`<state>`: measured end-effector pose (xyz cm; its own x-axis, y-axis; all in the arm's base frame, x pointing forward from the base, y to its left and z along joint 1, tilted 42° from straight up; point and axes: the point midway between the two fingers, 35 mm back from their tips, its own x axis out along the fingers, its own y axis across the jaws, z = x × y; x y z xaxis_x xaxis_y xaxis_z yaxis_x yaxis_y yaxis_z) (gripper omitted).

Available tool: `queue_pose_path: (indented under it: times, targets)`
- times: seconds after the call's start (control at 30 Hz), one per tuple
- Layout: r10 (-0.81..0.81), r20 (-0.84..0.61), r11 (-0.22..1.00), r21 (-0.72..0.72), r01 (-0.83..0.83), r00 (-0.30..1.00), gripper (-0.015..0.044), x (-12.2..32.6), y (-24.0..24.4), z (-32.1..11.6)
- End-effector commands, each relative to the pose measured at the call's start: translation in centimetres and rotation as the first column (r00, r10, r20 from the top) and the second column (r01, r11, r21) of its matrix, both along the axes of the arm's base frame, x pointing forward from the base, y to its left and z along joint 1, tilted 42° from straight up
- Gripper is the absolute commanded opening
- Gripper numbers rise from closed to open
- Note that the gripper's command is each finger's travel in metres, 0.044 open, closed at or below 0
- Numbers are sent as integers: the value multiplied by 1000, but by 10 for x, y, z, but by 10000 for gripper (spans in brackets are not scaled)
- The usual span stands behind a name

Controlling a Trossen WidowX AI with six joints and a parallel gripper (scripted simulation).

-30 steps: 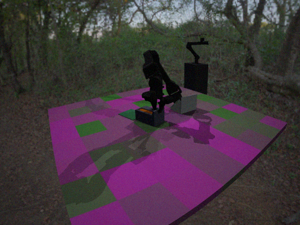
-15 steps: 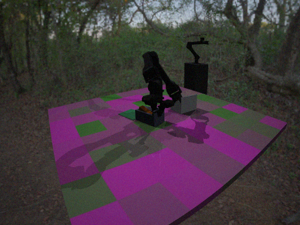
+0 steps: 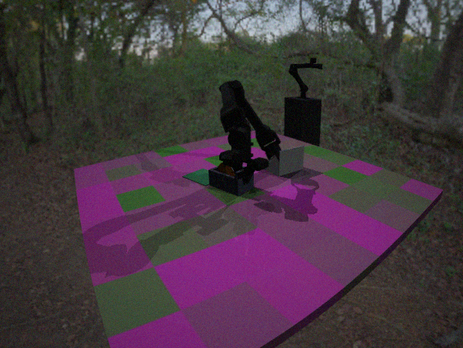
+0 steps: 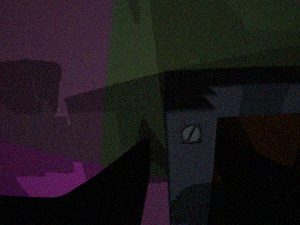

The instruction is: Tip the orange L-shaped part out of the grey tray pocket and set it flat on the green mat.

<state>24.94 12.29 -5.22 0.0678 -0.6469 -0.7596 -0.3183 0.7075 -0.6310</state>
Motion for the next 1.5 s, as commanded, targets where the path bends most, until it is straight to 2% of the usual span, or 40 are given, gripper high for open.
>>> queue_pose_path:
  times: [0.0,0.77,0.9,1.1,1.47]
  targets:
    - [-1,-6,1000,-10,1,1000,180,-1,-4,-1]
    - [-1,-7,1000,-9,1,1000,180,-6,14,3]
    - [-1,-7,1000,-8,1,1000,180,-4,29,20]
    - [-1,-9,1000,-7,1,1000,180,-8,67,79]
    - [14,3,1000,4,-14,1000,180,-7,68,77]
